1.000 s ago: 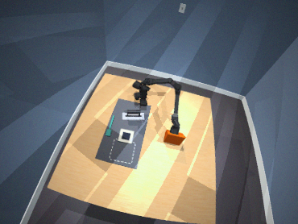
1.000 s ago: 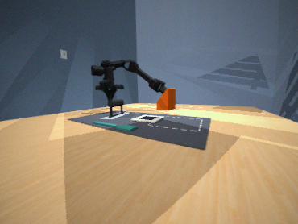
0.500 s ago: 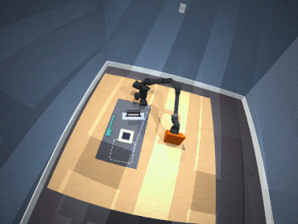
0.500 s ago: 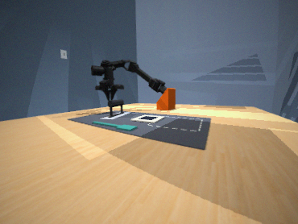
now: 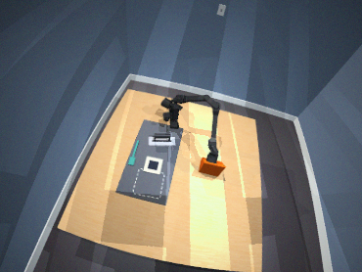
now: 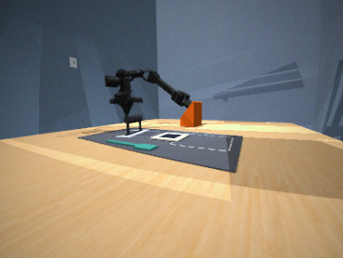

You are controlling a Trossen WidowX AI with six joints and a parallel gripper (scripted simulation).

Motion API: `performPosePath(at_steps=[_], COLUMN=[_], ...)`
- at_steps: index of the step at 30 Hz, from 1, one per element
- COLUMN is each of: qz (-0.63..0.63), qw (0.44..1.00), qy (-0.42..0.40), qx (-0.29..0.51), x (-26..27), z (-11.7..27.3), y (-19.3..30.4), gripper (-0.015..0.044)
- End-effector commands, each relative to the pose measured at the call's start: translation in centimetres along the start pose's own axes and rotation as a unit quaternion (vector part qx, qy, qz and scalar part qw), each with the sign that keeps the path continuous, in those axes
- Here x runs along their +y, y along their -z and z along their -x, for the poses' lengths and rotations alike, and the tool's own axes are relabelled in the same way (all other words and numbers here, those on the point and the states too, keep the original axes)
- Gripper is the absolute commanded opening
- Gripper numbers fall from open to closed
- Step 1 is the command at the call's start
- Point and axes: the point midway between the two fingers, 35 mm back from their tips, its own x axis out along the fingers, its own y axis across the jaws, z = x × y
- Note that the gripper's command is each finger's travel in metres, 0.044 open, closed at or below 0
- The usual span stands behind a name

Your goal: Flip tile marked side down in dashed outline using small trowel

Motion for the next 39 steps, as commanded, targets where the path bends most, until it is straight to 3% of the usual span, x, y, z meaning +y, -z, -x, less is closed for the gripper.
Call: performPosePath(at_steps=[1, 7, 13, 18, 22, 39], qz=[0.0, 0.0, 0.0, -0.001, -0.001, -0.001], qw=[1.0, 1.0, 1.0, 1.0, 1.0, 1.0], qy=[0.0, 0.0, -0.001, -0.01, -0.007, -0.007], qx=[0.0, 0.0, 0.0, -0.002, 0.0, 0.0], x=[0.0, 0.0, 0.2, 6.2, 10.0, 10.0], z=[0.0, 0.0, 0.0, 1.6, 2.8, 1.3], y=[0.0, 0.0, -0.2, -5.7, -8.1, -8.2], gripper=[0.0, 0.0, 0.0153, 0.027, 0.027, 0.027])
